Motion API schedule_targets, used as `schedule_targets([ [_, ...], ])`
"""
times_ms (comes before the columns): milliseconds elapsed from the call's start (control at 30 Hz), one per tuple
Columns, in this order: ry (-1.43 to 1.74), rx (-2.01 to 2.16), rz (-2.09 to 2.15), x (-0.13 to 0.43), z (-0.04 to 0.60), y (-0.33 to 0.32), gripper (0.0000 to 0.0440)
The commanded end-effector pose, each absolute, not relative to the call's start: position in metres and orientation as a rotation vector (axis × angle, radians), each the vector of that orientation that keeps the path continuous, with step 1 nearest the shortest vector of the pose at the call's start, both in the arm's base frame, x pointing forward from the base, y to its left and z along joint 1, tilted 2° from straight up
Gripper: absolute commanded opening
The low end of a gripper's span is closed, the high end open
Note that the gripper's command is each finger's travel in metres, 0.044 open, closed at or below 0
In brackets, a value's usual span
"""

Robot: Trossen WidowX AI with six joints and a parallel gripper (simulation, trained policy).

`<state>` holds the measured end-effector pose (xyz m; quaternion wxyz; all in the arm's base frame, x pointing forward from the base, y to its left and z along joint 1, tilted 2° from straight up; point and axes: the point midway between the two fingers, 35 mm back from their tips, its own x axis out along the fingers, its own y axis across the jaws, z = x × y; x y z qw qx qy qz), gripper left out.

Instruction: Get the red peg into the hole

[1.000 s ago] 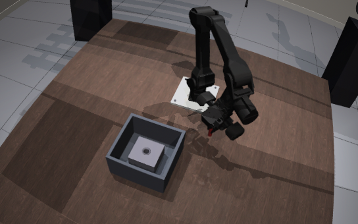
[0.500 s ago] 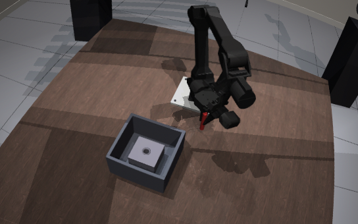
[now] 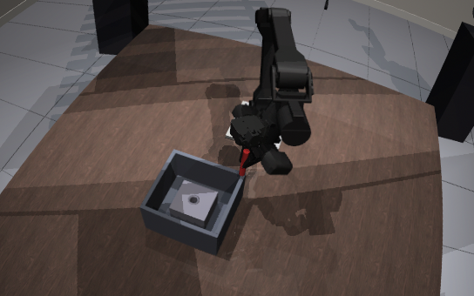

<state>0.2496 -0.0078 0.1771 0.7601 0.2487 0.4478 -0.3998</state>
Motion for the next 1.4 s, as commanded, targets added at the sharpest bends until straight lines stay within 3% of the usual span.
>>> schedule_targets([
  [0, 0.955, 0.548, -0.893, 0.258, 0.179, -0.020, 0.0000],
  [1033, 1.051, 0.518, -0.873, 0.321, 0.136, -0.112, 0.0001],
  [1133, 1.088, 0.508, -0.850, 0.323, 0.126, -0.113, 0.0036],
  [1300, 1.139, 0.515, -0.826, 0.326, 0.114, -0.116, 0.0156],
  [1367, 1.144, 0.498, -0.809, 0.330, 0.114, -0.120, 0.0161],
])
